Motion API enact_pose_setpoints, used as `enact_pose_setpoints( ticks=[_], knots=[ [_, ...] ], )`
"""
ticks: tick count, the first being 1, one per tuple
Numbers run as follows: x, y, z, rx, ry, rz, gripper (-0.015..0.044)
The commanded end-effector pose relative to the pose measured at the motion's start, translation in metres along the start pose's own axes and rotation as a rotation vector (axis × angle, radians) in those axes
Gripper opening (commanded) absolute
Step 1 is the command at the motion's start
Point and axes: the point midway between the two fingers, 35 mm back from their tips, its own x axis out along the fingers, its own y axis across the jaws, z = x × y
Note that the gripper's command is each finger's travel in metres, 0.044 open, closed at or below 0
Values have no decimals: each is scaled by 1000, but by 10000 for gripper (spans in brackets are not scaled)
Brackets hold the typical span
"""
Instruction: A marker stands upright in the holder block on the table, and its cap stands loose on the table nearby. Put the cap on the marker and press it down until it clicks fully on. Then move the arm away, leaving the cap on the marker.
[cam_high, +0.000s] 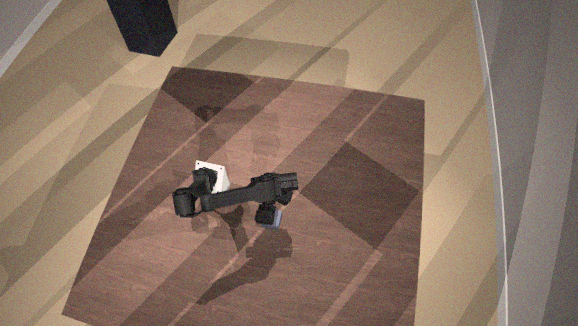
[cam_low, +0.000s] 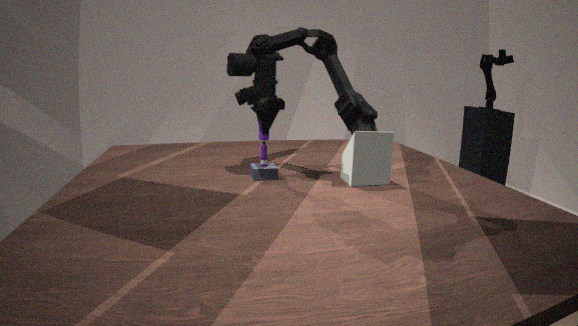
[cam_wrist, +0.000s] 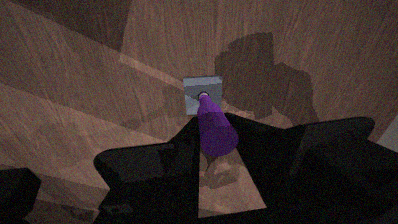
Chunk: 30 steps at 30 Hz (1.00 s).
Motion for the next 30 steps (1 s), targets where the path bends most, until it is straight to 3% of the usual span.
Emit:
enact_pose_setpoints(
  ticks=[1, 30],
  knots=[
    [6, 0, 0, -6, -1, -6, 0],
    [48, -1, -1, -5, 0, -9, 0]
  ],
)
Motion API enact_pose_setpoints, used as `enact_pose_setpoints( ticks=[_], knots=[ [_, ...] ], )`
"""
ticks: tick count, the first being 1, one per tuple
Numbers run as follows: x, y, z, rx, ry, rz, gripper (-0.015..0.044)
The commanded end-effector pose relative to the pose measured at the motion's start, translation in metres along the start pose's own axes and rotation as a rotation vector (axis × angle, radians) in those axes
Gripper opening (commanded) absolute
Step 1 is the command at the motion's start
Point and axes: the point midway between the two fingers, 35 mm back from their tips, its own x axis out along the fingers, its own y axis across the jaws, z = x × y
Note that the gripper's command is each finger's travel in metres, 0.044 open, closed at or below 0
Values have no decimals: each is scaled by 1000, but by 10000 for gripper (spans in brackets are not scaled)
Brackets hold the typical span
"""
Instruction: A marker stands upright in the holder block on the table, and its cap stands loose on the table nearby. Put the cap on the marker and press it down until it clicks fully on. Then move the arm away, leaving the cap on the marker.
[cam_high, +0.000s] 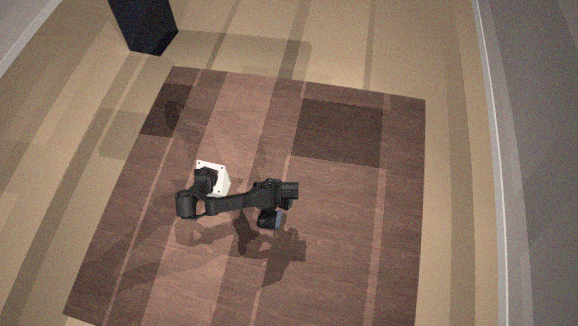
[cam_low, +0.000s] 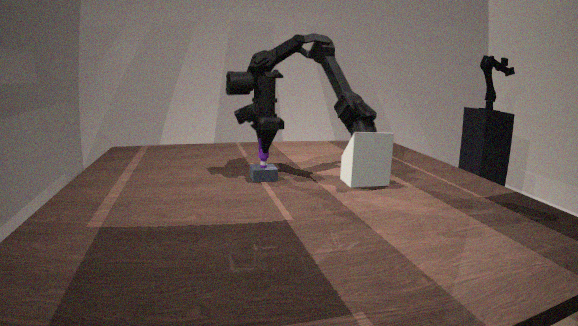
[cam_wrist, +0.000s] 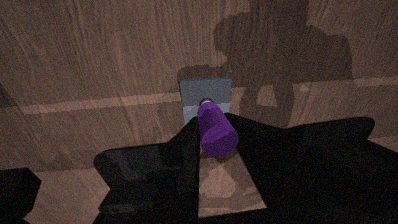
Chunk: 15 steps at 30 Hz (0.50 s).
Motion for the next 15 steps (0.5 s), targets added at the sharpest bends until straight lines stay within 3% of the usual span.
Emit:
enact_pose_setpoints(
  ticks=[1, 5, 15],
  knots=[
    [2, 0, 0, -6, -2, -6, 0],
    [2, 0, 0, -6, -2, -6, 0],
    [1, 0, 0, -1, 0, -1, 263]
  ],
)
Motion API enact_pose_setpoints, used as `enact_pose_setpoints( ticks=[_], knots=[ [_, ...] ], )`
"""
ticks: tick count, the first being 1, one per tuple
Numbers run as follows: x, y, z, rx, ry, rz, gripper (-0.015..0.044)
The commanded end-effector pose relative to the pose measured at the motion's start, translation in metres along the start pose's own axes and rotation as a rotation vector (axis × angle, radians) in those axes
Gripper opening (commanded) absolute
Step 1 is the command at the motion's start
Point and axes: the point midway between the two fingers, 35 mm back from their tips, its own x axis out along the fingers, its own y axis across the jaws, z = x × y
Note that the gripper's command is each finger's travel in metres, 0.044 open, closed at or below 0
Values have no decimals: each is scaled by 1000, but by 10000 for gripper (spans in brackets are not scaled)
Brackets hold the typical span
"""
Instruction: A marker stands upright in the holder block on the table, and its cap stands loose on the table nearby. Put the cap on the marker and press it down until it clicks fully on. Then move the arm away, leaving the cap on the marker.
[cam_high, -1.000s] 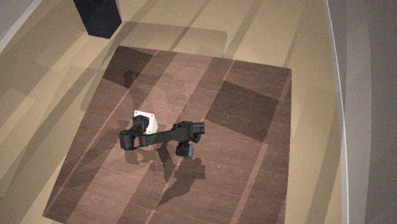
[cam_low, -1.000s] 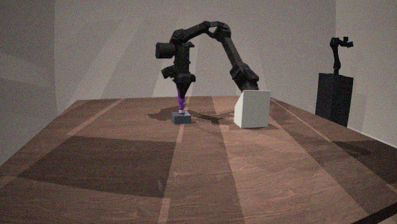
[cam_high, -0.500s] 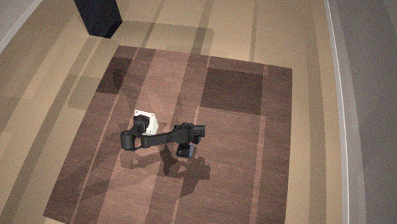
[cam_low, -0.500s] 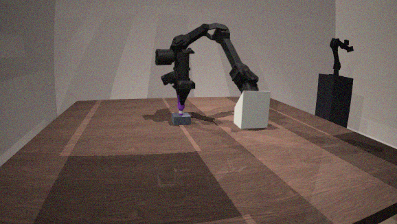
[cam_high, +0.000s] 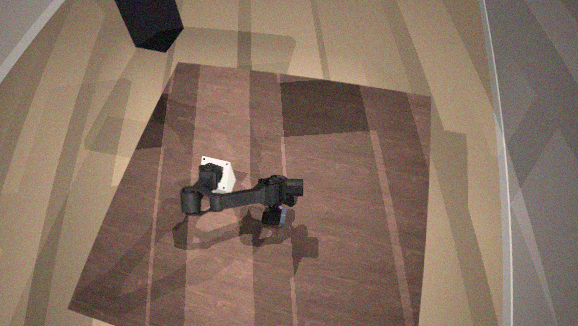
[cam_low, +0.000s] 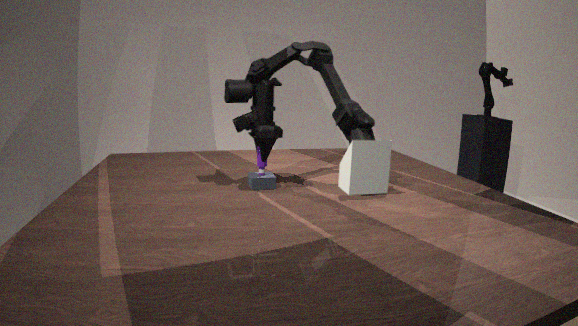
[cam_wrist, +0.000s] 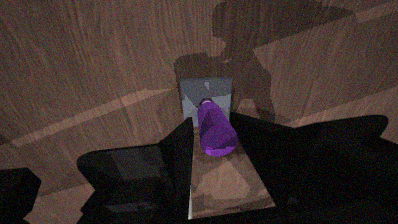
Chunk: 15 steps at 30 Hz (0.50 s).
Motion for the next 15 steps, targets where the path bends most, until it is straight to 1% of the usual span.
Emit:
enact_pose_setpoints(
  ticks=[1, 7, 9, 10, 13, 15],
  knots=[
    [0, 0, 0, 0, 0, 0, 289],
    [0, 0, 0, 0, 0, 0, 440],
    [-2, 0, 0, 0, 0, 0, 440],
    [-9, 0, 1, 0, -1, 2, 440],
    [-53, 1, 2, -1, 0, 5, 440],
    [-72, 1, 0, -1, 0, 3, 440]
  ],
)
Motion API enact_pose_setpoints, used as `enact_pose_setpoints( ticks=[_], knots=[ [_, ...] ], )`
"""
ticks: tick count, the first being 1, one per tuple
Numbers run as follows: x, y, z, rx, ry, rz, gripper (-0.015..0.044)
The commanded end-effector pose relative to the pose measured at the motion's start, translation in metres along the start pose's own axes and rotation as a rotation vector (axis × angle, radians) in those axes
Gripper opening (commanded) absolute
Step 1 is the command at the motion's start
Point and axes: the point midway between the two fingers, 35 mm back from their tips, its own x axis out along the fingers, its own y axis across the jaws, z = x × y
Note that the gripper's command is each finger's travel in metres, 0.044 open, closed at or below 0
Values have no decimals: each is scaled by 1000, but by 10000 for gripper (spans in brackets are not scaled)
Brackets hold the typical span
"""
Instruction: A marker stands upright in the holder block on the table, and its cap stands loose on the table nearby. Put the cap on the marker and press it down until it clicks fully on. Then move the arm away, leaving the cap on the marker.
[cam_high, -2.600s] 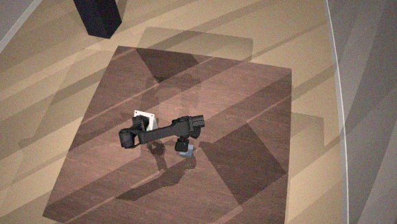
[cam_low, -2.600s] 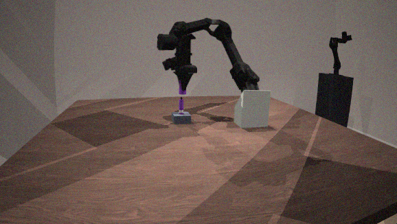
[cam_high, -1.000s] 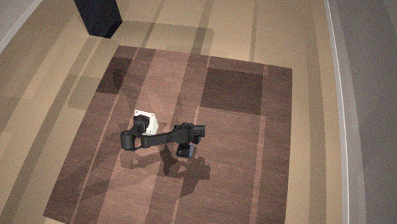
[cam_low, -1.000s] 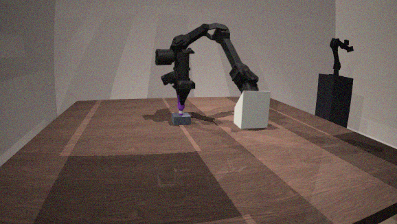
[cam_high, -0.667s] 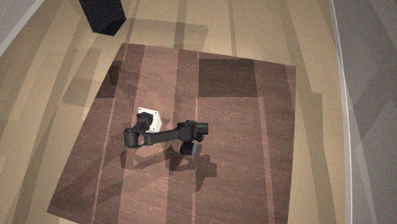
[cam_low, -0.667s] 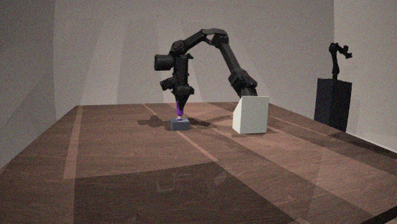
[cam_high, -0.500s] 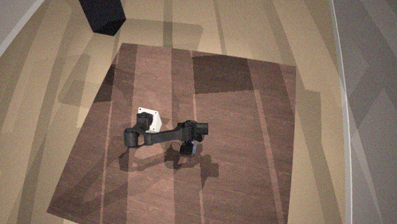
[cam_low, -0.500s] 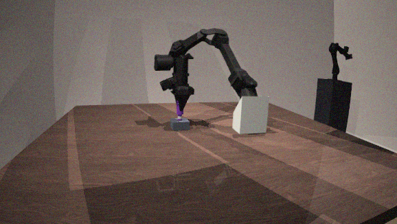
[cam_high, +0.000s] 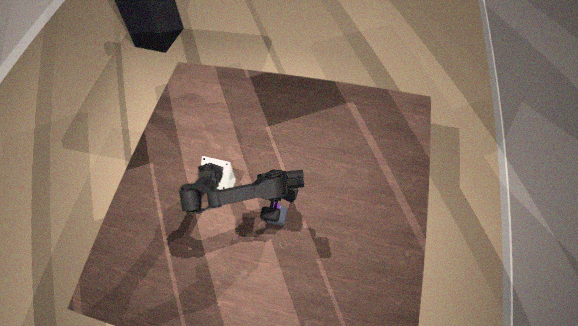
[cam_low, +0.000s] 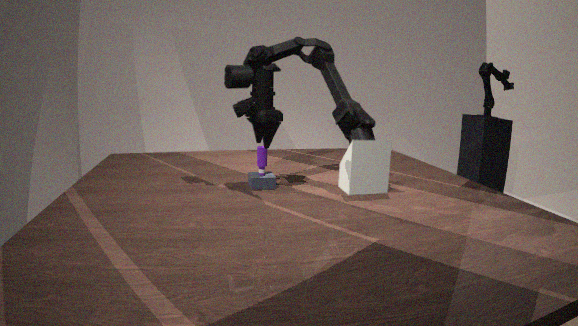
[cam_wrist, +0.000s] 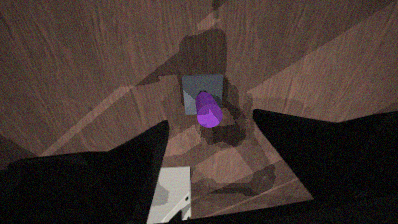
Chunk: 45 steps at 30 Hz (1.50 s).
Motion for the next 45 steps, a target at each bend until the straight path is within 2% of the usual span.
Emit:
enact_pose_setpoints(
  ticks=[1, 4, 21, 45],
  knots=[
    [-35, 1, 0, 4, -14, 5, 440],
    [-35, 1, 0, 4, -14, 5, 440],
    [-26, 1, -1, 59, -16, 0, 0],
    [-9, 1, 0, 59, -16, 0, 0]
  ],
)
